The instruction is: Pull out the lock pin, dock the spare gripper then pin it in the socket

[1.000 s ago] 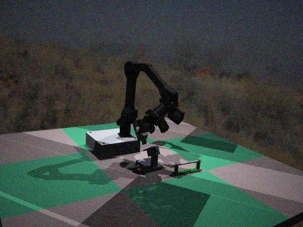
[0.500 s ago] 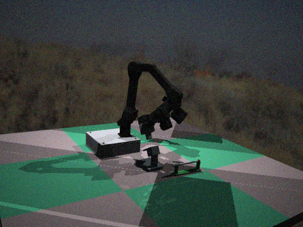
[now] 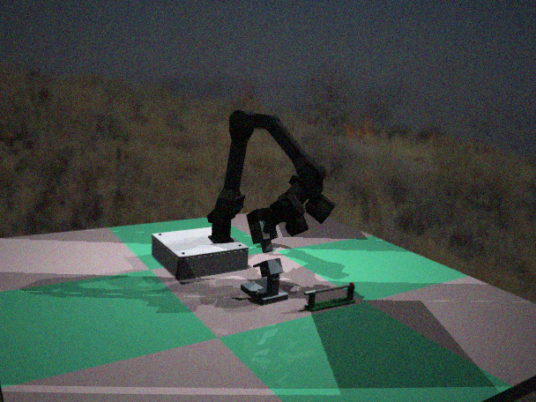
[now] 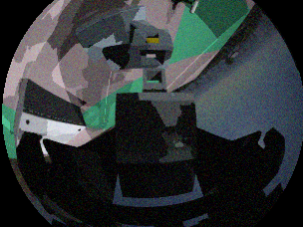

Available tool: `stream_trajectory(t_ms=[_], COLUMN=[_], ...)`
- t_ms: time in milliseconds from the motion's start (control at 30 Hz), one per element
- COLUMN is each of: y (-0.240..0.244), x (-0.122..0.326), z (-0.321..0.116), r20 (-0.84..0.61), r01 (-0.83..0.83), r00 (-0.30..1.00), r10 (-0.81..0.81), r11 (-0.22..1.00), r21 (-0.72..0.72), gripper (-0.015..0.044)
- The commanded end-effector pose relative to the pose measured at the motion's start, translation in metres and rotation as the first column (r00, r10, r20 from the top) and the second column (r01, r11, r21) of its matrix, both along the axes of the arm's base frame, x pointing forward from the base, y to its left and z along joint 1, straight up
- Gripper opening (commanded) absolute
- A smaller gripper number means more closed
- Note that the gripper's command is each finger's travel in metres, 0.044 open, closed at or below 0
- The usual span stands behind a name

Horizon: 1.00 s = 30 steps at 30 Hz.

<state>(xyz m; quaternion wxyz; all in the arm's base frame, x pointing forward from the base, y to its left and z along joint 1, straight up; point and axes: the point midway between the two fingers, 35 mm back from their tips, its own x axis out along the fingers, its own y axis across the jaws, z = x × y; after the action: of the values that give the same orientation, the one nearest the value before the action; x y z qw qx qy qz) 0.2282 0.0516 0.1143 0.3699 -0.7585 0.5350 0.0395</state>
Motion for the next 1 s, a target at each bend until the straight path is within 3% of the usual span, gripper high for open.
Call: stream_trajectory(t_ms=[0,967], y=[-0.001,0.004], x=[0.002,0.025], z=[-0.003,-0.041], r20=[0.001,0.003], r01=[-0.007,-0.007], r00=[1.000,1.000], r10=[0.007,0.007], r11=[1.000,1.000], r21=[-0.014,-0.013], gripper=[0.0000,0.0000])
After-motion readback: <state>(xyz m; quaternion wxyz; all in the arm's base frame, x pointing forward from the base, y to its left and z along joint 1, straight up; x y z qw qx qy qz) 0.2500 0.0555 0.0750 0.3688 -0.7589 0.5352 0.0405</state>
